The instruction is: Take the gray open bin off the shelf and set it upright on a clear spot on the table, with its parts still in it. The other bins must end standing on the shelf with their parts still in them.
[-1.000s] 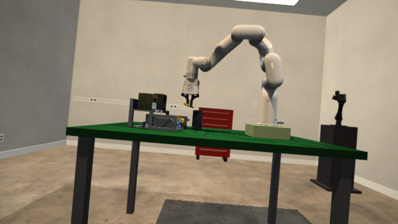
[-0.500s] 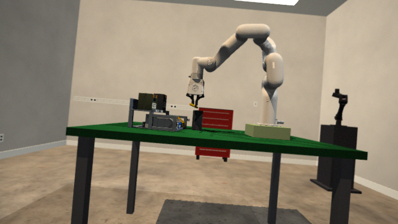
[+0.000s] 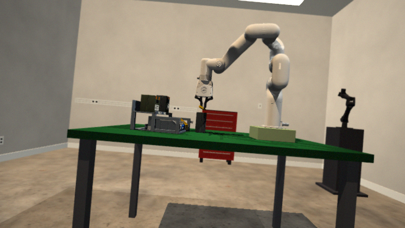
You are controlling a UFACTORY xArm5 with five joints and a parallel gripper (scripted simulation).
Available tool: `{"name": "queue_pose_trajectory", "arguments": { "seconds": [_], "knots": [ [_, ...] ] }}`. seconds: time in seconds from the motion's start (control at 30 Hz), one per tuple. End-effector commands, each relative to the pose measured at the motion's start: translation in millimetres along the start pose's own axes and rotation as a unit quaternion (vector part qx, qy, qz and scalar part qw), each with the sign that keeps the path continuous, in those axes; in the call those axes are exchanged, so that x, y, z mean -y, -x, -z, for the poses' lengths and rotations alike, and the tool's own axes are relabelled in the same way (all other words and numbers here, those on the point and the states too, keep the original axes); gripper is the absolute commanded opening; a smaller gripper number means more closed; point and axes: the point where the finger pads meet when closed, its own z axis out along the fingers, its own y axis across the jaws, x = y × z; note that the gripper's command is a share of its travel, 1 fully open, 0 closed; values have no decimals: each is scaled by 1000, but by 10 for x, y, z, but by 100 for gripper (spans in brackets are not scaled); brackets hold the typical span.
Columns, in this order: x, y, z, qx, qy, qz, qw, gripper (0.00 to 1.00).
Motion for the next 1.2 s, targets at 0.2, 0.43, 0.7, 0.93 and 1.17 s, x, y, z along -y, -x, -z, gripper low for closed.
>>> {"name": "queue_pose_trajectory", "arguments": {
  "seconds": [0.2,0.43,0.7,0.93,1.17],
  "knots": [
    [-199,0,17,3,-2,0,1000,0],
    [-349,0,18,3,-2,0,1000,0],
    [-520,0,19,3,-2,0,1000,0],
    [-669,0,19,3,-2,0,1000,0],
    [-819,0,20,3,-2,0,1000,0]
  ]
}}
